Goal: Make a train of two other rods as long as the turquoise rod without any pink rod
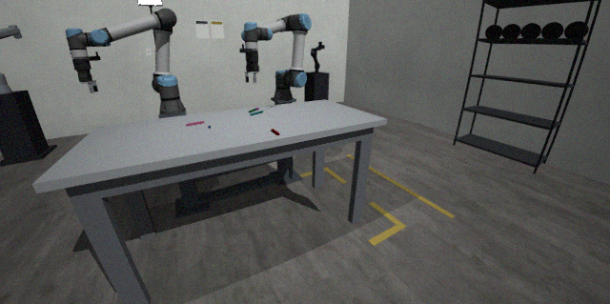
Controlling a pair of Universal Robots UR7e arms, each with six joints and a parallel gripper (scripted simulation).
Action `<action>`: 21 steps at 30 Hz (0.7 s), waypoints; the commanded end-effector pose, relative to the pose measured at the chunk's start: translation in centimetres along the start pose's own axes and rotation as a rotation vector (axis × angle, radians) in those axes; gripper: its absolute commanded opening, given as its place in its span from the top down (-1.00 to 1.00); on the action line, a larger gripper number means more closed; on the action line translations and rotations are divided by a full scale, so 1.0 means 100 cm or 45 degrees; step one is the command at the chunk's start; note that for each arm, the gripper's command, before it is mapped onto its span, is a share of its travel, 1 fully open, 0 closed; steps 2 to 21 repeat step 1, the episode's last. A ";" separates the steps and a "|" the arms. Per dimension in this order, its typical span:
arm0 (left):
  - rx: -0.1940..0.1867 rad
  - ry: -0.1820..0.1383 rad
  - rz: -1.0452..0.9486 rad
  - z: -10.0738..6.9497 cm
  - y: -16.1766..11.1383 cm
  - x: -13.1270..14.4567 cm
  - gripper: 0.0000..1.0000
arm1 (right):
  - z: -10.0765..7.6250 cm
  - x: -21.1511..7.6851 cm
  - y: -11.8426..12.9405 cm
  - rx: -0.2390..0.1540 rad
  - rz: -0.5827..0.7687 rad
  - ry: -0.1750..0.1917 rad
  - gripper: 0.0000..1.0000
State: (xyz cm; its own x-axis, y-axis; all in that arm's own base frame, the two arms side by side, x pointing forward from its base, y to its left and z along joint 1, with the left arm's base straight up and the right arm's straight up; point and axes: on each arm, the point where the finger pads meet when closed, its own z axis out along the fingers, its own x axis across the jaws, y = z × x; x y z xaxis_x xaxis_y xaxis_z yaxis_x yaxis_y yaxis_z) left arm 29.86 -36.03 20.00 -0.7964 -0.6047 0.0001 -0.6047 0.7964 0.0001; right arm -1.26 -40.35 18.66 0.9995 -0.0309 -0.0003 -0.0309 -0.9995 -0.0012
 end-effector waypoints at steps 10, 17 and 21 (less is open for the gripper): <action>0.002 0.000 0.000 -0.001 0.000 0.000 -1.00 | 0.000 0.000 0.000 -0.002 0.000 0.000 -1.00; 0.002 0.000 0.000 -0.001 0.000 0.000 -1.00 | 0.000 0.000 0.000 -0.002 0.000 0.000 -1.00; 0.002 0.000 0.000 -0.001 0.000 0.000 -1.00 | 0.000 0.000 0.000 -0.002 0.000 0.000 -1.00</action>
